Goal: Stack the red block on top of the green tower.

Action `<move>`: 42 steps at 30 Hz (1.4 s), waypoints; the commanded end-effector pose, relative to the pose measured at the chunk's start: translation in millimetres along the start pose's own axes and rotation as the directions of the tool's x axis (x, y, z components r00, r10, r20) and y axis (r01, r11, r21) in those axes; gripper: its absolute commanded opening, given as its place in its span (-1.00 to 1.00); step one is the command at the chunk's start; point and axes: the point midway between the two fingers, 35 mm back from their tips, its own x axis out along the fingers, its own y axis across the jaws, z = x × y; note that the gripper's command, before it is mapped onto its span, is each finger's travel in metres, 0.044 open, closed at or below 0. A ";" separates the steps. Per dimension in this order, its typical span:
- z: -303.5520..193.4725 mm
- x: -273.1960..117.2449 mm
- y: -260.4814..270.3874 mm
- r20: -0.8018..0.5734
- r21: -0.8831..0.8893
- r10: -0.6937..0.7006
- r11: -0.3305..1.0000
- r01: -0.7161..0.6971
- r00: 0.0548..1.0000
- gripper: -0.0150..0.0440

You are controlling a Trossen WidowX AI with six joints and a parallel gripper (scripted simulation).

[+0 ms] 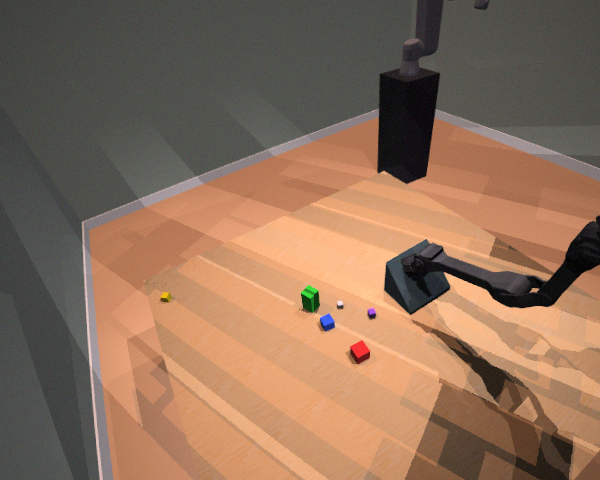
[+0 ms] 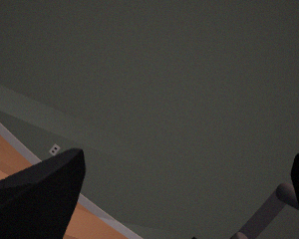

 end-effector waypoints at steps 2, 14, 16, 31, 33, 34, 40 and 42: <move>1.7 -0.1 -0.7 0.003 0.030 -0.009 1.000 0.009 1.000 1.00; 144.0 -35.5 -7.1 0.385 0.163 -0.215 0.973 0.163 0.898 1.00; 169.1 -48.4 -4.8 0.460 0.178 -0.236 0.969 0.171 0.856 1.00; 316.5 -198.8 53.8 0.922 0.202 -0.193 0.979 0.007 0.336 1.00; 327.3 -221.1 67.7 0.951 0.182 -0.158 0.981 -0.067 0.266 1.00; 332.7 -234.2 74.8 0.966 0.162 -0.140 0.983 -0.087 0.219 1.00; 351.8 -310.7 119.7 0.999 0.005 -0.014 0.985 -0.173 -0.051 1.00; 353.5 -336.5 136.7 0.989 -0.064 0.037 0.979 -0.194 -0.141 1.00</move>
